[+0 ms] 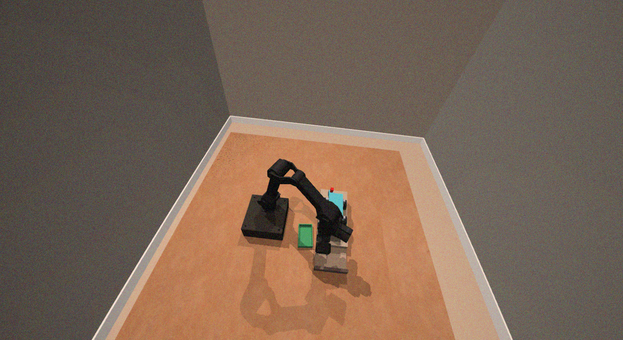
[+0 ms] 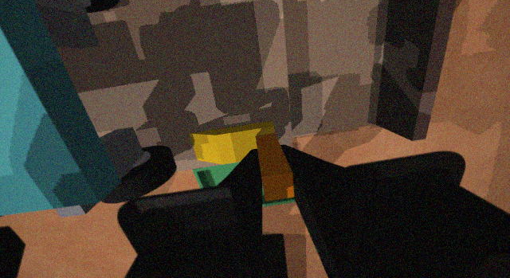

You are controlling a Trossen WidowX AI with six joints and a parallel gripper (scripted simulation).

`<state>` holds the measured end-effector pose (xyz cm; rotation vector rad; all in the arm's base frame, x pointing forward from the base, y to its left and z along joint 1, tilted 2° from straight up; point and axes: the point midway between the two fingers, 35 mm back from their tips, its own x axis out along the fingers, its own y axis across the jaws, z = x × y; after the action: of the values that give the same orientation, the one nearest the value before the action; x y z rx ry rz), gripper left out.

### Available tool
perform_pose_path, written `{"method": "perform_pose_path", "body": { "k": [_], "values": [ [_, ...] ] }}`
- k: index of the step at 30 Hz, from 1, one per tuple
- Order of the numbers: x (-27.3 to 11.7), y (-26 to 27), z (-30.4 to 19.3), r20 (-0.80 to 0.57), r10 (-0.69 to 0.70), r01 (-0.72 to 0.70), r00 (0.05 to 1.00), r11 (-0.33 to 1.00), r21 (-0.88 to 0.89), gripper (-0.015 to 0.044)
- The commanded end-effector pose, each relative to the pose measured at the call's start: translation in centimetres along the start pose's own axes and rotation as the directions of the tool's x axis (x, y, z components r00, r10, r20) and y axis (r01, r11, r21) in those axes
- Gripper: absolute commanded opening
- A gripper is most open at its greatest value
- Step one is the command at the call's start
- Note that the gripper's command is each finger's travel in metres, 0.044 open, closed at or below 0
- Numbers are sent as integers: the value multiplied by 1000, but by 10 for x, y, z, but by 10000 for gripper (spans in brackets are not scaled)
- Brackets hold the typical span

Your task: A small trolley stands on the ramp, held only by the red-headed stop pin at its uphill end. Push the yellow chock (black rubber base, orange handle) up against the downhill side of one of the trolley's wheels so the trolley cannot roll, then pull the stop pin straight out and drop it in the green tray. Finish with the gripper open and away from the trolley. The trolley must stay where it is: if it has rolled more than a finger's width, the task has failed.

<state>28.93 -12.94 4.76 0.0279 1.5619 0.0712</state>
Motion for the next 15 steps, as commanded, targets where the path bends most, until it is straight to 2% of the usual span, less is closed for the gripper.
{"method": "perform_pose_path", "body": {
  "k": [1,15],
  "values": [
    [0,5,0,-1,5,-5,1000,1000,2,0],
    [-2,18,2,-1,7,-7,1000,1000,2,0]
  ]
}}
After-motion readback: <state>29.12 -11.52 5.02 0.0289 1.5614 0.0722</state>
